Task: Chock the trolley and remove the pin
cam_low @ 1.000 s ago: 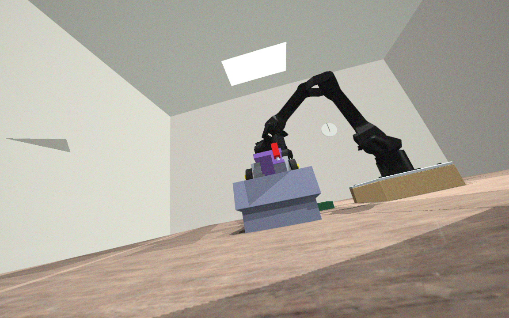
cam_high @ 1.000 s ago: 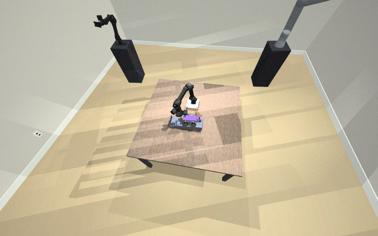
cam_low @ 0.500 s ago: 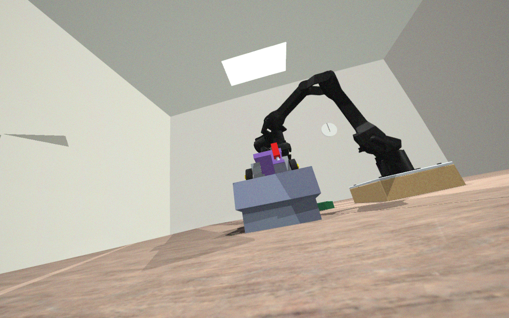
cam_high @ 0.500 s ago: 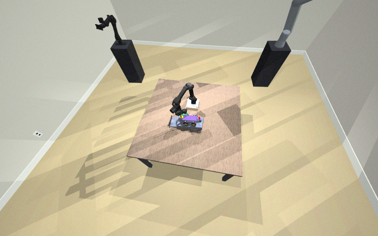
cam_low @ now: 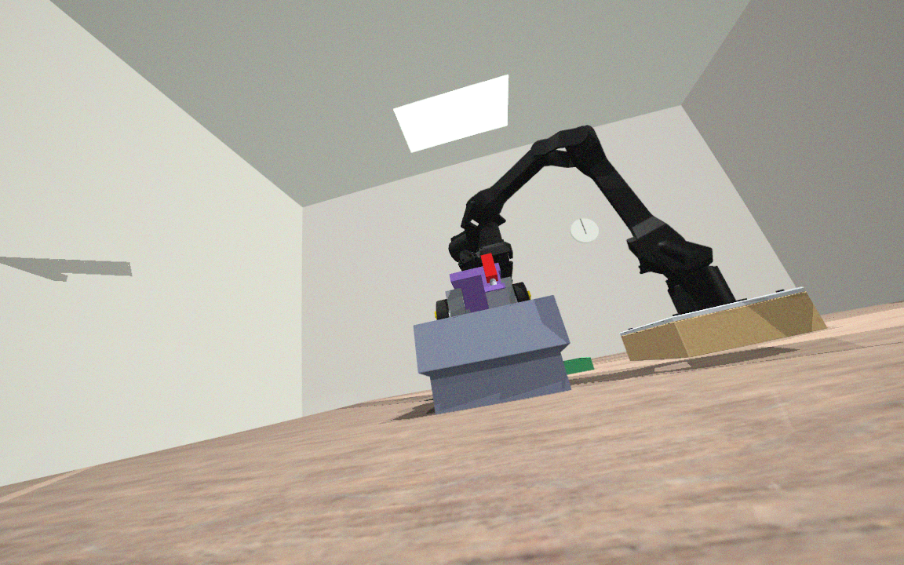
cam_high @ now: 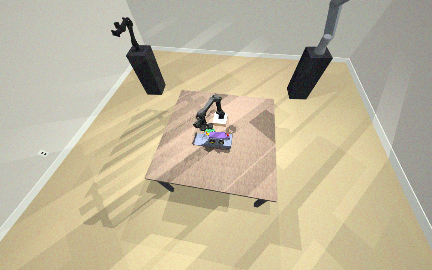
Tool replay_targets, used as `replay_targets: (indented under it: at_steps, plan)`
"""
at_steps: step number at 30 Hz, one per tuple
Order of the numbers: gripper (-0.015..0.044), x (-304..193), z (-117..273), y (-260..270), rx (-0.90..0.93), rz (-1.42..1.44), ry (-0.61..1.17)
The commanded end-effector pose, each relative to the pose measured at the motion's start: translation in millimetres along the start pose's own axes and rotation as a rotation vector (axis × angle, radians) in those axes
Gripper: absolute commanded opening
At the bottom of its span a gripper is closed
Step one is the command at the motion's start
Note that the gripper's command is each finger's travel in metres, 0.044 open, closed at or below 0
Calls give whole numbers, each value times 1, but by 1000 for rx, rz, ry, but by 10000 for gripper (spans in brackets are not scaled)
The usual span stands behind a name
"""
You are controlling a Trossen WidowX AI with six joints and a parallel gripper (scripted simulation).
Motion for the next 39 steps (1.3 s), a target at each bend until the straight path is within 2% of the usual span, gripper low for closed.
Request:
replay_targets:
  at_steps: [1,2,9,24,39]
  plan:
    - [216,4,3,10,-10,27,-18]
    - [190,7,6,17,-18,46,-34]
    - [190,14,9,40,-2,-67,-53]
    - [190,21,13,108,90,-621,-23]
    - [190,13,18,176,148,-1175,80]
Point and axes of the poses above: the point midway between the two fingers, 35 mm back from their tips, its own z axis back along the fingers, its own y axis across the jaws, x = y × z, the point moved 3 cm from there along z, back along the fingers, and after that the axes turned 7 degrees about -z, right-handed, at the moved point
